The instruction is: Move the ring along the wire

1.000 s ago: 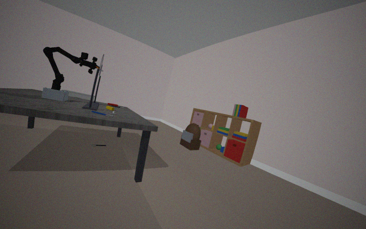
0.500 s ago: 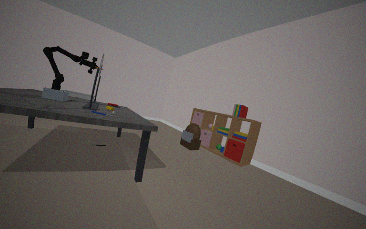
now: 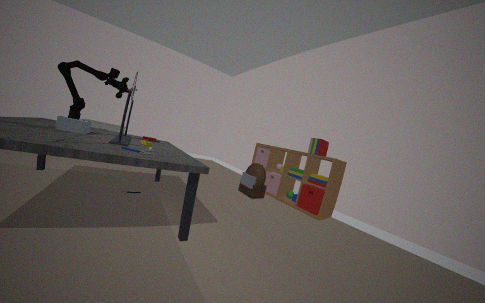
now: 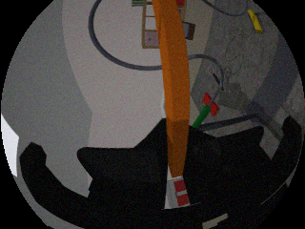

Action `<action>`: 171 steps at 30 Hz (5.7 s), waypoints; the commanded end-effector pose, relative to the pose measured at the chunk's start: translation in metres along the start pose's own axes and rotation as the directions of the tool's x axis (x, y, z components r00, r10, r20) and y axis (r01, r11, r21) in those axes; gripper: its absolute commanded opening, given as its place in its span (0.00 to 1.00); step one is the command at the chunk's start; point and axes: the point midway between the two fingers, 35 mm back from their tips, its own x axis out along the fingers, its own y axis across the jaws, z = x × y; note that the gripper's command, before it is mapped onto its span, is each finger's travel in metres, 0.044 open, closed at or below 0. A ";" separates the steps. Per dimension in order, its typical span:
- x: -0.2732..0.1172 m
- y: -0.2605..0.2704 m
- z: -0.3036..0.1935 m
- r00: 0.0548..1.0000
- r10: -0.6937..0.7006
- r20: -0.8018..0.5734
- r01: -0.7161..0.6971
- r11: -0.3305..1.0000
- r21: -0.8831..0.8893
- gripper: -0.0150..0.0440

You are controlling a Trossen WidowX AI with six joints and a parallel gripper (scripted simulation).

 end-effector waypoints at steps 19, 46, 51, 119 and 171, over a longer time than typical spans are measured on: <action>0.001 -0.031 0.006 0.966 -0.236 0.103 0.258 0.882 -0.394 0.00; -0.010 -0.061 0.031 0.842 -0.417 0.341 0.519 0.457 -0.723 0.00; -0.013 -0.065 0.037 0.813 -0.431 0.392 0.552 0.354 -0.755 0.00; -0.063 -0.033 0.111 0.453 -0.023 0.891 0.375 -0.902 -0.214 0.00; -0.066 -0.016 0.131 0.511 0.278 0.814 0.083 -0.958 0.275 0.00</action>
